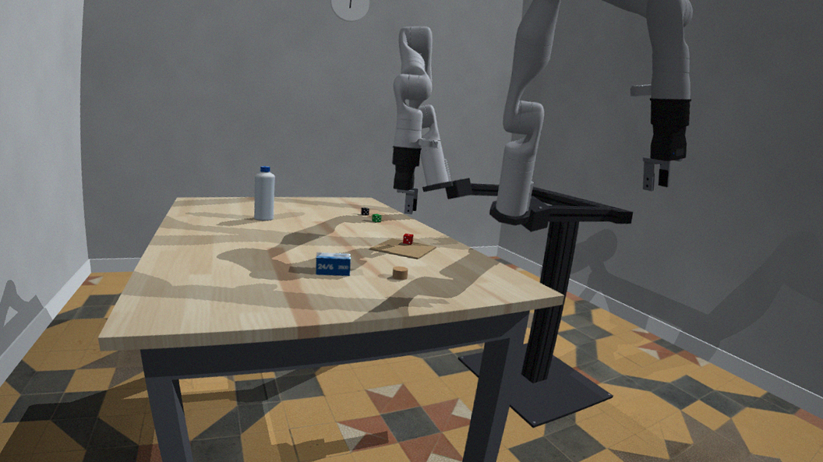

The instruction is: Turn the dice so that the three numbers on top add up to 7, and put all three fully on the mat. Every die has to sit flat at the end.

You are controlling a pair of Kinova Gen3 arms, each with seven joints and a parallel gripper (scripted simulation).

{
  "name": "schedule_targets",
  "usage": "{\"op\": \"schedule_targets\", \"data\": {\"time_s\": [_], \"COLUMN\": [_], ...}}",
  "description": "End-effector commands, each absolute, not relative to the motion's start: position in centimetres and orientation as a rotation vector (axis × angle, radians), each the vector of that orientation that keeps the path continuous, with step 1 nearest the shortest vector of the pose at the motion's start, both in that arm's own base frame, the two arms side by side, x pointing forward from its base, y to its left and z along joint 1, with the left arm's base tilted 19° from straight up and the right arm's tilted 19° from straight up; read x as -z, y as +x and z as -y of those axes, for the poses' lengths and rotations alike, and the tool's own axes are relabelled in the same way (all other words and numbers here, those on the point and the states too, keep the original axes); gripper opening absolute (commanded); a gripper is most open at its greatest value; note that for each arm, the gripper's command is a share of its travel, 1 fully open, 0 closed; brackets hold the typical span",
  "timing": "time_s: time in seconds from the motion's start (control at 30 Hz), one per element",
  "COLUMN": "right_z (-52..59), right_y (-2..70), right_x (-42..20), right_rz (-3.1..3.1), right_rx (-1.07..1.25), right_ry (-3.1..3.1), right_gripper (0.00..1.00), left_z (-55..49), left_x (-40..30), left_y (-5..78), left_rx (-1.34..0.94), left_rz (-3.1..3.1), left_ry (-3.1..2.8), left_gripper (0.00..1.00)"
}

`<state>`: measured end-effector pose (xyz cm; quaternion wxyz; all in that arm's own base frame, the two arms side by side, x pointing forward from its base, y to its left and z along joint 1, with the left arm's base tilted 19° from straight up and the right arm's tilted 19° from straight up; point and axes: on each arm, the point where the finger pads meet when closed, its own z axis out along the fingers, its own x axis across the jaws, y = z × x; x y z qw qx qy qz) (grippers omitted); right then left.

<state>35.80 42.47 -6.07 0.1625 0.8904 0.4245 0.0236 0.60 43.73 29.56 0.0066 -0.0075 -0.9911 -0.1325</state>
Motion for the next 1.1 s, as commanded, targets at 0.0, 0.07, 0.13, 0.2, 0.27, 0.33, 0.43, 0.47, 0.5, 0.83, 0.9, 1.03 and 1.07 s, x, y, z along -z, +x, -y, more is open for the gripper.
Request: {"op": "schedule_targets", "data": {"time_s": [0.0, 0.07, 0.13, 0.2, 0.27, 0.33, 0.43, 0.47, 0.5, 0.83, 0.9, 1.03, 1.07], "right_z": [-42.6, -42.6, -42.4, -42.1, -41.5, -40.5, -38.5, -37.7, -36.8, -28.7, -27.4, -23.7, -22.6], "right_y": [35.8, 35.8, 35.9, 35.9, 36.1, 36.3, 36.6, 36.8, 36.9, 37.0, 36.9, 36.2, 36.0], "right_x": [6.0, 6.0, 5.9, 5.9, 5.8, 5.6, 5.3, 5.1, 4.9, 3.2, 3.0, 2.1, 1.8], "right_rz": [-1.212, -1.211, -1.207, -1.194, -1.173, -1.141, -1.071, -1.042, -1.010, -0.719, -0.671, -0.524, -0.479], "right_rx": [-0.070, -0.070, -0.072, -0.075, -0.080, -0.088, -0.105, -0.112, -0.119, -0.175, -0.183, -0.205, -0.211], "right_ry": [2.542, 2.542, 2.544, 2.549, 2.557, 2.570, 2.597, 2.608, 2.620, 2.717, 2.731, 2.769, 2.780], "right_gripper": [1.00, 1.00, 1.00, 1.00, 1.00, 1.00, 1.00, 1.00, 1.00, 1.00, 1.00, 1.00, 1.00], "left_z": [-43.7, -43.7, -43.7, -43.7, -43.7, -43.7, -43.7, -43.7, -43.7, -43.7, -43.7, -43.7, -43.7], "left_x": [-29.6, -29.6, -29.6, -29.6, -29.6, -29.6, -29.6, -29.6, -29.6, -29.6, -29.6, -29.6, -29.6], "left_y": [0.6, 0.6, 0.6, 0.6, 0.6, 0.6, 0.6, 0.6, 0.6, 0.6, 0.6, 0.6, 0.6], "left_rx": [0.417, 0.417, 0.417, 0.417, 0.417, 0.417, 0.417, 0.417, 0.417, 0.417, 0.417, 0.417, 0.417], "left_rz": [3.101, 3.101, 3.101, 3.101, 3.101, 3.101, 3.101, 3.101, 3.101, 3.101, 3.101, 3.101, 3.101], "left_ry": [-0.023, -0.023, -0.023, -0.023, -0.023, -0.023, -0.023, -0.023, -0.023, -0.023, -0.023, -0.023, -0.023], "left_gripper": [1.00, 1.00, 1.00, 1.00, 1.00, 1.00, 1.00, 1.00, 1.00, 1.00, 1.00, 1.00, 1.00]}}
